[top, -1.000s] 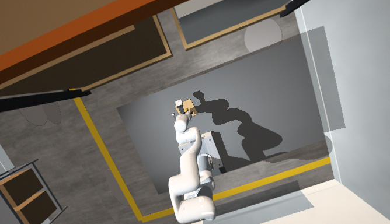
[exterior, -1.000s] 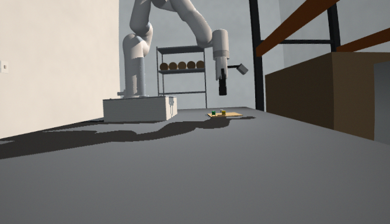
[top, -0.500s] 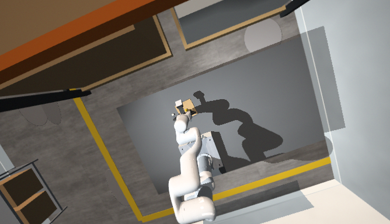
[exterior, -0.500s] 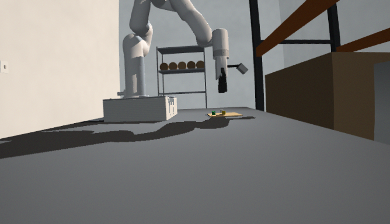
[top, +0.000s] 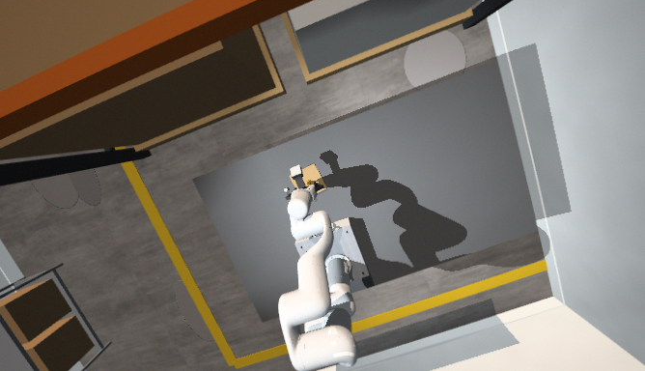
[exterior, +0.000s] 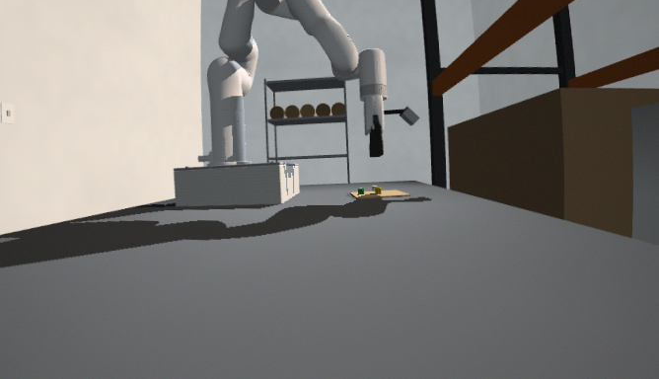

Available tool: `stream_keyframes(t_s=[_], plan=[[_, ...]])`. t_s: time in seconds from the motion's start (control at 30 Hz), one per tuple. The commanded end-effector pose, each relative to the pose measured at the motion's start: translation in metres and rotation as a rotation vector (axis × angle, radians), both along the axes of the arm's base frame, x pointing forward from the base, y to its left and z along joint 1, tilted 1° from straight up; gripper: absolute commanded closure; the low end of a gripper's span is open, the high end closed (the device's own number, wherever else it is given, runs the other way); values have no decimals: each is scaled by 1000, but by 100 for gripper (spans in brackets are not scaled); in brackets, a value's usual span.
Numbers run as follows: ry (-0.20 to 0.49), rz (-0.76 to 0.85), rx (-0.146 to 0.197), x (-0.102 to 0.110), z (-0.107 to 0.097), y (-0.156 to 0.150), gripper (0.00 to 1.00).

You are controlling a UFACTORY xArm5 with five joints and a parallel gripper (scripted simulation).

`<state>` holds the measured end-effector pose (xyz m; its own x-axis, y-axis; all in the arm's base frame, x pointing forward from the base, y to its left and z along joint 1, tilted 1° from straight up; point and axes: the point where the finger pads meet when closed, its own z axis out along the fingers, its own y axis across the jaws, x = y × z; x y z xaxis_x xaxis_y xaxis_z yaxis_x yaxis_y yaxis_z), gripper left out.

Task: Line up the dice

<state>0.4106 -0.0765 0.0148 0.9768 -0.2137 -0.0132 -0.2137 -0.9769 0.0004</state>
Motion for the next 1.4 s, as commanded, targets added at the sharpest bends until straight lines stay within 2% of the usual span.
stream_keyframes(t_s=[0.0,0.1,0.23,0.33,0.4,0.8,0.87,0.97,1.37], plan=[[-4,-105,-2,4,0,8,0],[-4,-228,-4,7,-2,18,0],[-4,-339,-5,10,-4,26,0],[-4,-362,-5,10,-4,28,0],[-4,-470,-7,13,-5,37,0],[-5,-814,-10,19,-10,65,0],[-5,-814,-10,19,-10,65,0],[-5,-945,-11,21,-12,76,0],[-5,-1266,-14,24,-17,103,0]])
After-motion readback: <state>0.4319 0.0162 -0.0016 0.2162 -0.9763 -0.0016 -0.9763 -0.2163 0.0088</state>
